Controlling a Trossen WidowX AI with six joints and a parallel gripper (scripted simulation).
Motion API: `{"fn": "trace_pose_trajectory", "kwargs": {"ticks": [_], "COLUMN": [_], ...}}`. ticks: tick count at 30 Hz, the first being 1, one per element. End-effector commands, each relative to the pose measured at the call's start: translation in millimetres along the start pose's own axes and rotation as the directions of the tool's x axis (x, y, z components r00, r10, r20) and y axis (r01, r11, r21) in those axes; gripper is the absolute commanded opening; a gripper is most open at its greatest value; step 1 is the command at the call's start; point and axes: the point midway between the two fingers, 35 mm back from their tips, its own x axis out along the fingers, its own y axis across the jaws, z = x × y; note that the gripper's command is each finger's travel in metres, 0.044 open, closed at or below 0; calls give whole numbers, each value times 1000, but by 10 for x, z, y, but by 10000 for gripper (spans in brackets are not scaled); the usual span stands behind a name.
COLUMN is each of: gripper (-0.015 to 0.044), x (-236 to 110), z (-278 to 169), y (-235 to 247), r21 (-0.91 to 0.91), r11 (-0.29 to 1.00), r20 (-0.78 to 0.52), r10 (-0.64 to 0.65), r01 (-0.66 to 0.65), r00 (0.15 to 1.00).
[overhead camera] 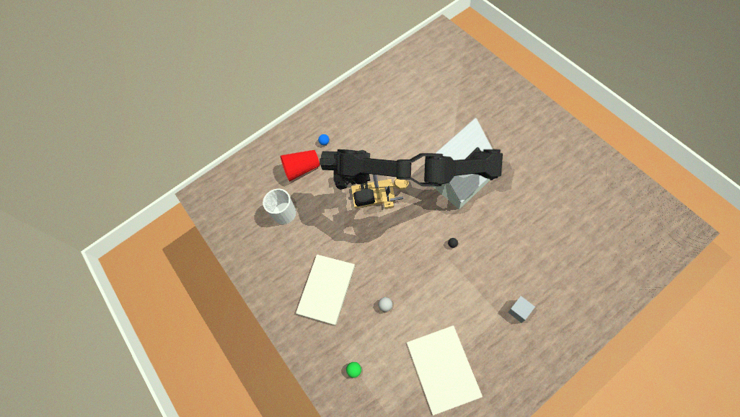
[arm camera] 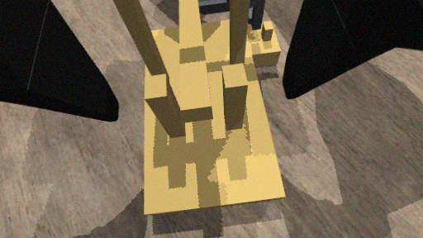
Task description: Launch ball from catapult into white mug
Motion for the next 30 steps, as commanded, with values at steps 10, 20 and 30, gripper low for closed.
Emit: {"fn": "trace_pose_trajectory", "kwargs": {"ticks": [10,20,30], "gripper": [440,440,440], "x": [-661,-282,-180], "z": [10,6,18], "y": [-38,-27,-26], "r21": [0,-3,-3], "r11": [1000,1000,1000], "r20": [44,51,51], "r10": [3,5,5], "r01": [-3,-5,-5], "r00": [999,999,999]}}
